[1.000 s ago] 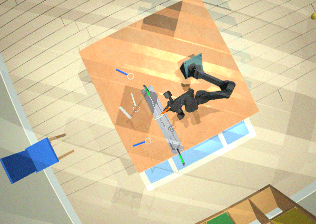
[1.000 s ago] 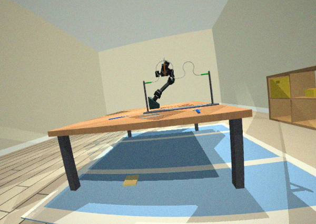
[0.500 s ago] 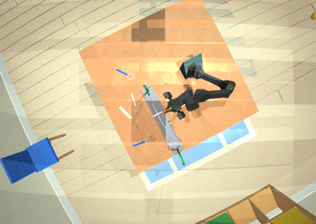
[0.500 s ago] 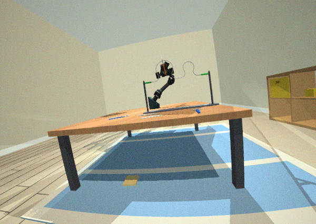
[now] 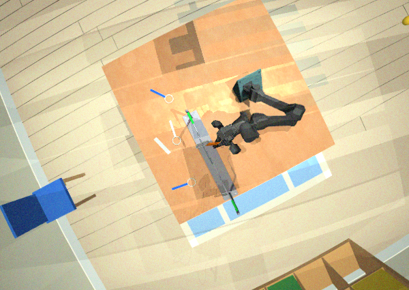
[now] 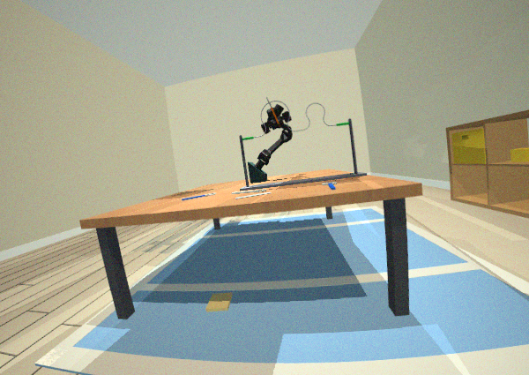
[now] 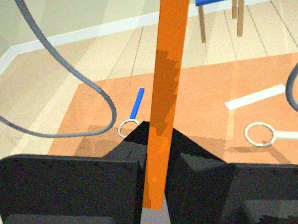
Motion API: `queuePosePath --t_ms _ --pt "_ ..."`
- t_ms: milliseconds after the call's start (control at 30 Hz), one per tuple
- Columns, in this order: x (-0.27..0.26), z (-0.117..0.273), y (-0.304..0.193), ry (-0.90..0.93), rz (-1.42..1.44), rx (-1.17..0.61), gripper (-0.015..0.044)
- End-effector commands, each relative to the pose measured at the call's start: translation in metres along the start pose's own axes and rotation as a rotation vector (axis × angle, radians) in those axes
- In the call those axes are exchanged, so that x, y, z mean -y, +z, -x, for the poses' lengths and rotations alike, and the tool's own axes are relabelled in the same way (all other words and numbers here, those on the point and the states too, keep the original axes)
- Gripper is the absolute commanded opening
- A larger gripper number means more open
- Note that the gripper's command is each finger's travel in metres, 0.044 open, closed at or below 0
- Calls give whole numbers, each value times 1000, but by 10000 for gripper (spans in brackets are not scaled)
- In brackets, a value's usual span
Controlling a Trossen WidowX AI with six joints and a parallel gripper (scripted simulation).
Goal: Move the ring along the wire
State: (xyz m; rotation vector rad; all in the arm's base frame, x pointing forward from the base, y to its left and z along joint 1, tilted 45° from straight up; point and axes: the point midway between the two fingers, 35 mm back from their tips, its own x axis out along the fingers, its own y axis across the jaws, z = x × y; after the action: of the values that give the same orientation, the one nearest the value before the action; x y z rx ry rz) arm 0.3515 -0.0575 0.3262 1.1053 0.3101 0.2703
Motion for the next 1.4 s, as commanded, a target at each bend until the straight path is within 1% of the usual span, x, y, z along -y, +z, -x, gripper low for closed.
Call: queuePosePath --t_ms 0,1367 --pt "-2 0 -1 27 -51 4 -150" --pt "-20 0 4 273 -506 63 -150"
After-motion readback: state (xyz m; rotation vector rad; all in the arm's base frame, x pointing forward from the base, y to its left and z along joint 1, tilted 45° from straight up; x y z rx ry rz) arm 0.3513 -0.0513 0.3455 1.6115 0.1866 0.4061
